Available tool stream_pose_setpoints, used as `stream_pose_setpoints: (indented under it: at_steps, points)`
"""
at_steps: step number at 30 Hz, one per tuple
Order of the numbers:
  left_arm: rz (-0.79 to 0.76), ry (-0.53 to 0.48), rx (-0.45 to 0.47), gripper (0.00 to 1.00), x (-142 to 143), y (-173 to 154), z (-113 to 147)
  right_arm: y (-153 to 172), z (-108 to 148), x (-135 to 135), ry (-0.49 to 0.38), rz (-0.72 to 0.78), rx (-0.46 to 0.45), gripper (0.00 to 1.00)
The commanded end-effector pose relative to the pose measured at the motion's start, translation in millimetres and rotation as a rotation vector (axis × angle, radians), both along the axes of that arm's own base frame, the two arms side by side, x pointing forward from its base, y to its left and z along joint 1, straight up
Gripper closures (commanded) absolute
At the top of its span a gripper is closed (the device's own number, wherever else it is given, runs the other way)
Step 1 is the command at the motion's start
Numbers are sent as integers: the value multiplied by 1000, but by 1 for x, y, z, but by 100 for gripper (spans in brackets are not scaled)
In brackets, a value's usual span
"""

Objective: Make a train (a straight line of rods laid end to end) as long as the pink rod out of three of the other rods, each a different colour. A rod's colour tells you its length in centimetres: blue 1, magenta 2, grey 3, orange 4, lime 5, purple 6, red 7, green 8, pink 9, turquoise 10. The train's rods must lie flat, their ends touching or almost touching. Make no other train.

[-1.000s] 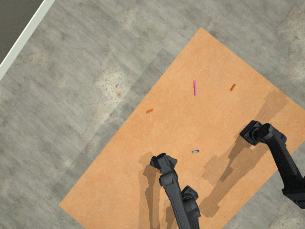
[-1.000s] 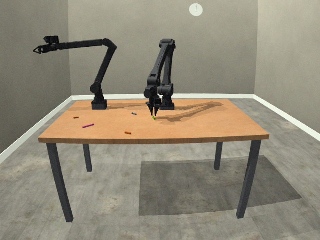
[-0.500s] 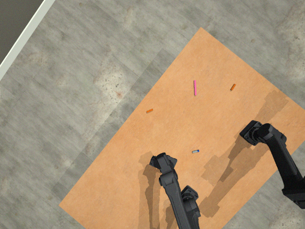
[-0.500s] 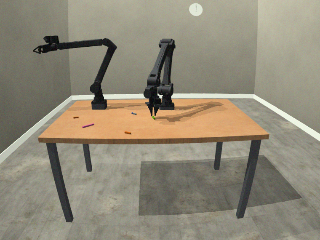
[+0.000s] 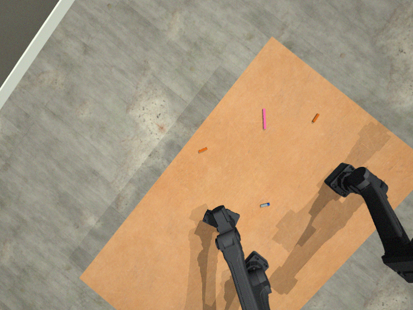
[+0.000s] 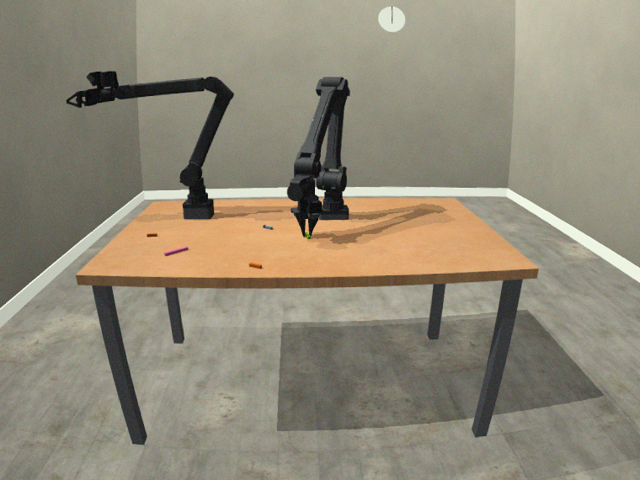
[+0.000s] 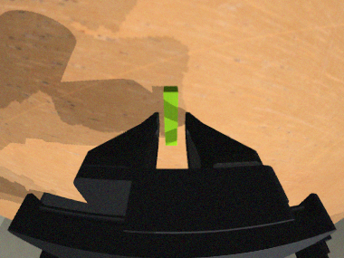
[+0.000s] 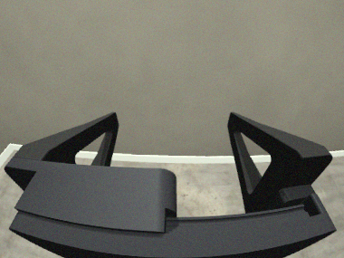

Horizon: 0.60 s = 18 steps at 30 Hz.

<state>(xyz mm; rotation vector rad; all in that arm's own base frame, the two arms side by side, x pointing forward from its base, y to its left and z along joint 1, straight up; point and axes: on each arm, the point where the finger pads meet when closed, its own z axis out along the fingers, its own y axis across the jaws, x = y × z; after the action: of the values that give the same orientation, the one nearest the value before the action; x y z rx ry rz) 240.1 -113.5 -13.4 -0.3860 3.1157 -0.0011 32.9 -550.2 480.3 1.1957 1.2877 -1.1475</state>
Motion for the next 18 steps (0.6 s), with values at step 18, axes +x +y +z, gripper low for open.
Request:
stream_pose_setpoints:
  at_steps: [18]
  points:
    - [7, -13, -8, 77, 8, -7, 0, 6, 20, -8, -15, -16, -53, 0]
